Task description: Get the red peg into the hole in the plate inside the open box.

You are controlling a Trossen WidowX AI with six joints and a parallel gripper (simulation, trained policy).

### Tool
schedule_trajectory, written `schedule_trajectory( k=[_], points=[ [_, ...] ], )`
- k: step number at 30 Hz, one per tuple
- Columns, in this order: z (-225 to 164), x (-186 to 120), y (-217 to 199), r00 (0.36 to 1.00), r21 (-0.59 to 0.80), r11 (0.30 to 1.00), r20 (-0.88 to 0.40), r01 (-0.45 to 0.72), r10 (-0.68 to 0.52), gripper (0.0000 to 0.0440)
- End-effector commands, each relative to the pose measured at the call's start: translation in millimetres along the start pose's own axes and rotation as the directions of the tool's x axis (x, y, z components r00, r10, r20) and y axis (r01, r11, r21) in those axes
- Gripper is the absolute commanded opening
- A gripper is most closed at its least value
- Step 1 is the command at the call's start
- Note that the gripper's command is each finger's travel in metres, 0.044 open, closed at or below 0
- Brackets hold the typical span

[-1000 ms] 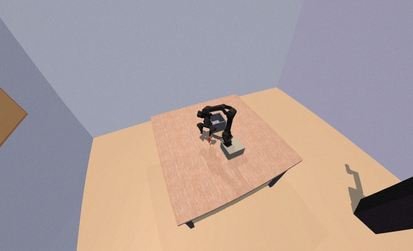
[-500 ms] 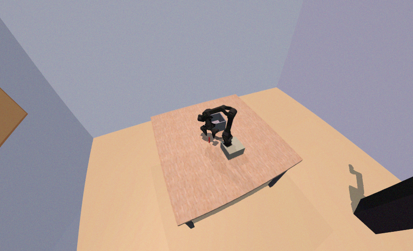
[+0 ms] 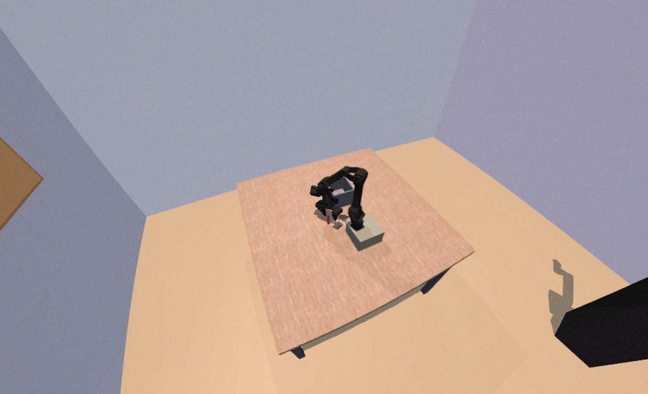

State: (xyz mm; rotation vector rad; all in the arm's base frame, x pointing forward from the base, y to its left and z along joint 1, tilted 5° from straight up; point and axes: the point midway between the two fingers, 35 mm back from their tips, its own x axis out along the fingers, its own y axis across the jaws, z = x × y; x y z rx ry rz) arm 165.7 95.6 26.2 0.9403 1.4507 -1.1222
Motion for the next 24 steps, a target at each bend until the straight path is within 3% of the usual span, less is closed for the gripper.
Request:
schedule_trajectory(
  k=[1,5,20,24],
  points=[
    [3,11,2,1.0,0.02,1.0,0.018,-0.005,0.005,0.0421],
    [4,20,6,0.999,0.033,0.999,0.027,-0.019,0.018,0.0387],
    [-1,44,23,0.999,-0.011,0.999,0.017,-0.047,0.047,0.0061],
    [-3,44,25,0.998,-0.023,0.998,0.006,-0.059,0.059,0.0012]
  ],
)
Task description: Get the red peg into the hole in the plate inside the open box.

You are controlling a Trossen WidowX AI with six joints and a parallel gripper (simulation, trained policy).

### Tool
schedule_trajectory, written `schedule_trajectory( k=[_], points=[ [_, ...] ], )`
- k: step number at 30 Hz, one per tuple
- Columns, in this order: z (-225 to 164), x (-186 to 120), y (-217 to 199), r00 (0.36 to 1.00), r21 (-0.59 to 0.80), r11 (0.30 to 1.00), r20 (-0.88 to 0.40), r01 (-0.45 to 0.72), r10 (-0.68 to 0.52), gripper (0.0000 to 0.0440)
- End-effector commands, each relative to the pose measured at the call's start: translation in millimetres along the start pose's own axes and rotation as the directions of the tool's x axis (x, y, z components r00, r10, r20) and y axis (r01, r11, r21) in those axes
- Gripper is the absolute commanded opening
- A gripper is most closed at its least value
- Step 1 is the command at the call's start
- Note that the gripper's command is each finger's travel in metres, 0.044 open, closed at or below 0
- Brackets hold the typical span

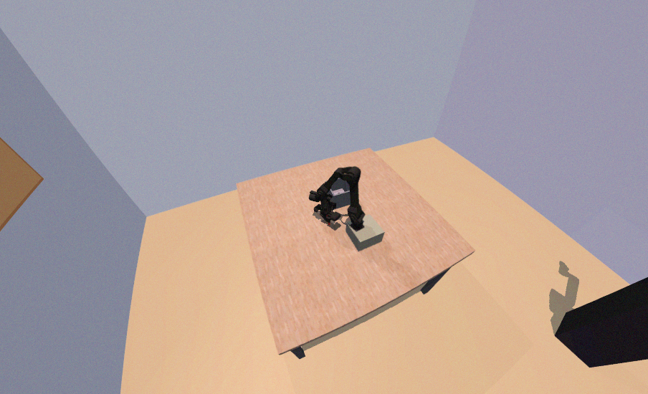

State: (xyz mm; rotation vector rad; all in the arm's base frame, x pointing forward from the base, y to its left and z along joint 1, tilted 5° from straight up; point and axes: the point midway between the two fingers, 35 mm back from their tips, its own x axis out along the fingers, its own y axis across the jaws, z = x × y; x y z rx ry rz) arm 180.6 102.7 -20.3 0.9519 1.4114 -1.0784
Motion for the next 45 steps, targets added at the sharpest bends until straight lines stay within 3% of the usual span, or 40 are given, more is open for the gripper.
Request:
schedule_trajectory(
  k=[1,15,28,45],
  points=[
    [-2,-1,3,1.0,-0.005,1.0,-0.013,-0.015,0.015,0.0012],
    [-5,-34,15,0.992,0.05,0.992,-0.052,-0.116,0.119,0.0],
    [-1,-82,32,0.965,0.061,0.967,-0.075,-0.248,0.252,0.0],
    [36,-155,44,0.93,0.035,0.929,-0.009,-0.368,0.369,0.0]
  ],
)
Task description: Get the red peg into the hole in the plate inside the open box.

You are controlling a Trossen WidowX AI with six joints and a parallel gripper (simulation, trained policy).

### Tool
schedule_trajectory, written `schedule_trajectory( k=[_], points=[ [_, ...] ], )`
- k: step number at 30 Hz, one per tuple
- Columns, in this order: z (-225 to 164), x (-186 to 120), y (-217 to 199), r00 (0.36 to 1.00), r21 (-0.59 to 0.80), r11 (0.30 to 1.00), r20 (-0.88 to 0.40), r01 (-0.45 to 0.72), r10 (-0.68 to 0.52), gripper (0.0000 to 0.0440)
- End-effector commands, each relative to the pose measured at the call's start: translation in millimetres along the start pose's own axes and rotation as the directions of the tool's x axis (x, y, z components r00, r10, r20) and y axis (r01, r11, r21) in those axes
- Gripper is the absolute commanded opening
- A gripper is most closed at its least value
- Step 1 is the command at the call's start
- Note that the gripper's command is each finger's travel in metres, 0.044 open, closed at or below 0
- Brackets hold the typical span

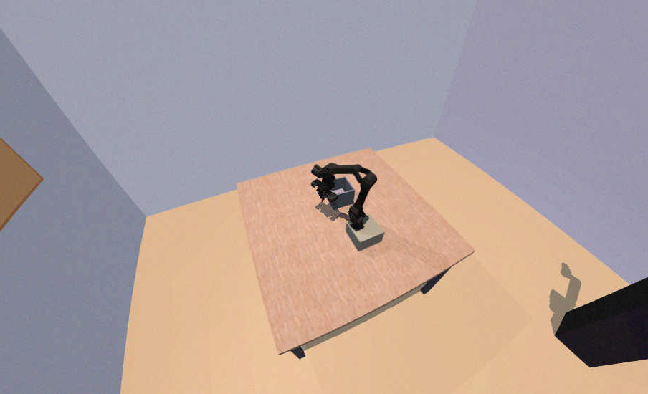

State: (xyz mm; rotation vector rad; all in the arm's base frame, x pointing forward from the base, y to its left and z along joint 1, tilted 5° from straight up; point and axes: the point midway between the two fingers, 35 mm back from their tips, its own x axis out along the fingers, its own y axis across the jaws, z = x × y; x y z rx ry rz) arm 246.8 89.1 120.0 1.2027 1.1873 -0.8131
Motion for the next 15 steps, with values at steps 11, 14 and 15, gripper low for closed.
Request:
schedule_trajectory(
  k=[11,14,15],
  points=[
    [45,-29,10,0.996,0.014,1.0,0.086,-0.014,0.012,0.0],
    [54,-31,10,0.995,0.021,1.0,0.1,-0.008,0.006,0.0],
    [57,-31,10,0.994,0.023,1.0,0.105,-0.006,0.003,0.0]
  ],
)
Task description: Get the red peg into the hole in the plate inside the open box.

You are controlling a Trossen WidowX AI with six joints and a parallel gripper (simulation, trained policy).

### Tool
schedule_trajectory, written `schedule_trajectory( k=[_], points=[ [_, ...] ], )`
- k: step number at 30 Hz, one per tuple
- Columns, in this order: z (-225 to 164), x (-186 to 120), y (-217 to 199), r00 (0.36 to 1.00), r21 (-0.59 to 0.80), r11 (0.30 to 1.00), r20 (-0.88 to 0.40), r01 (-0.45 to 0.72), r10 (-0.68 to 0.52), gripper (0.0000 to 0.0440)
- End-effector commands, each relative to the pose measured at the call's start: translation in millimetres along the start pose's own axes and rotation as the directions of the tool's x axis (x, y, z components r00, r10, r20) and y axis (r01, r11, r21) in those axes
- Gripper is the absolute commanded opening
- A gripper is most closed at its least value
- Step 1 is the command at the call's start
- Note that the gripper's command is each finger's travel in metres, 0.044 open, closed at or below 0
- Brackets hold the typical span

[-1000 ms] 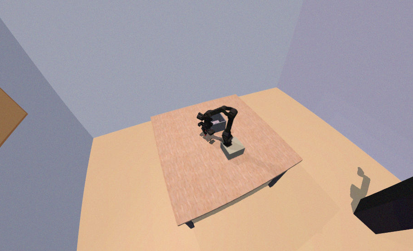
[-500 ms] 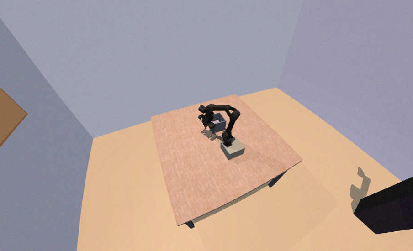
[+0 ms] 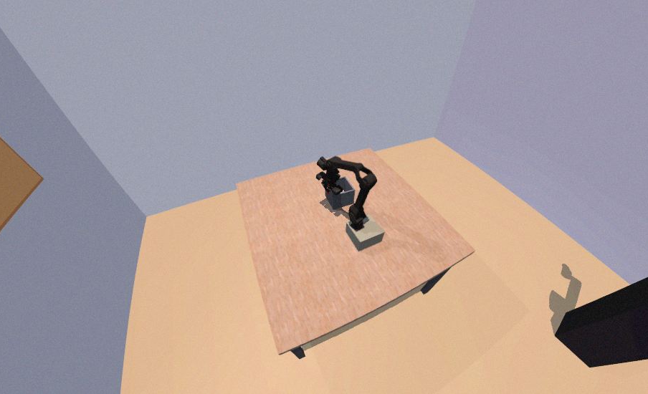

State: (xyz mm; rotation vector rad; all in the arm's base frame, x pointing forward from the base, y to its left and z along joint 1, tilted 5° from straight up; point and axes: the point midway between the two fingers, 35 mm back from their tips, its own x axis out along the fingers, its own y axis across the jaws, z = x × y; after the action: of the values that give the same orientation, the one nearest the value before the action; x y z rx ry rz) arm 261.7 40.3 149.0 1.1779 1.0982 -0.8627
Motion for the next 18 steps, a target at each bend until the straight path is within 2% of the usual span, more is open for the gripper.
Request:
schedule_trajectory(
  k=[1,18],
  points=[
    [11,-1,0,1.0,0.004,1.0,0.019,0.012,-0.012,0.0],
    [55,2,-1,0.996,0.033,0.997,0.057,0.064,-0.066,0.0]
  ],
)
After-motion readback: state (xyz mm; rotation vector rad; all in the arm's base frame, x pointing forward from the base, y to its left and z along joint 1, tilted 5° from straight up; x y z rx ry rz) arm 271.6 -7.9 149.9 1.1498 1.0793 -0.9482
